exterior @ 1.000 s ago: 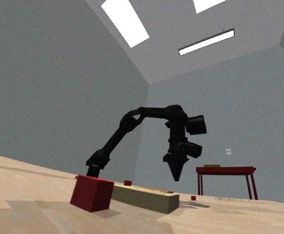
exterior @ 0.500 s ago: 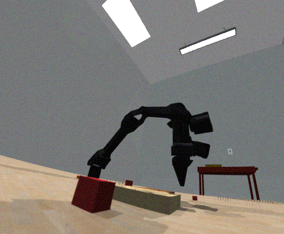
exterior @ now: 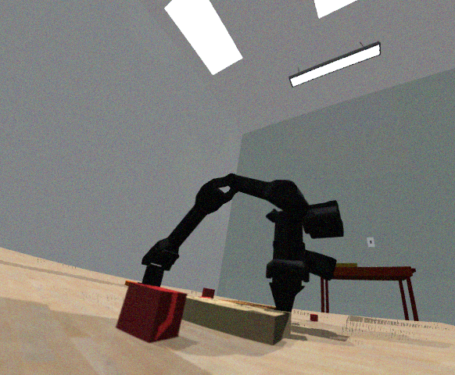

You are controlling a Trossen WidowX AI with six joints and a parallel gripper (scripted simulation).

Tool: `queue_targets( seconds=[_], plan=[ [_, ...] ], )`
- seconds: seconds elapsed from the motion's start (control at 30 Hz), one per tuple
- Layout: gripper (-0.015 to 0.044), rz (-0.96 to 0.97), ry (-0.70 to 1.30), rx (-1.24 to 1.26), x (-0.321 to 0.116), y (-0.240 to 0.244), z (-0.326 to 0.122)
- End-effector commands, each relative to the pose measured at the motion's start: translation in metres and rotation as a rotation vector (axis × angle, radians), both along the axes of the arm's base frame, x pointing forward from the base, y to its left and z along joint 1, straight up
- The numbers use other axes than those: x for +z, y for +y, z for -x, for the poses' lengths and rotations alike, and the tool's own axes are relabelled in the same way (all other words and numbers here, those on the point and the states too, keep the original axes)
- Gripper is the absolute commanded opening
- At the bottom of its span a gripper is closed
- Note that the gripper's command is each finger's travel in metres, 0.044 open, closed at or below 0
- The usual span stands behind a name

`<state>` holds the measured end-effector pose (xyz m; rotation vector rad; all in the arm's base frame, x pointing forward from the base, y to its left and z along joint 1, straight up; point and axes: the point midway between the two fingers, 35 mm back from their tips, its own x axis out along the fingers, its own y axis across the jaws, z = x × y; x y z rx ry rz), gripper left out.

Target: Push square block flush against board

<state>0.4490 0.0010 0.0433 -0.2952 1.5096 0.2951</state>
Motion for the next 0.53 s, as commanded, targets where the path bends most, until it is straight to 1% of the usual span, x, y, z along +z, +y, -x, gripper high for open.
queue_targets(
  seconds=[0.0,0.27,0.5],
  plan=[
    [0.0,0.004,-0.009,0.001,0.003,-0.003,0.004],
    [0.0,0.005,-0.008,0.001,0.002,-0.007,0.016],
    [0.0,0.004,-0.009,0.001,0.003,-0.005,0.009]
  ],
)
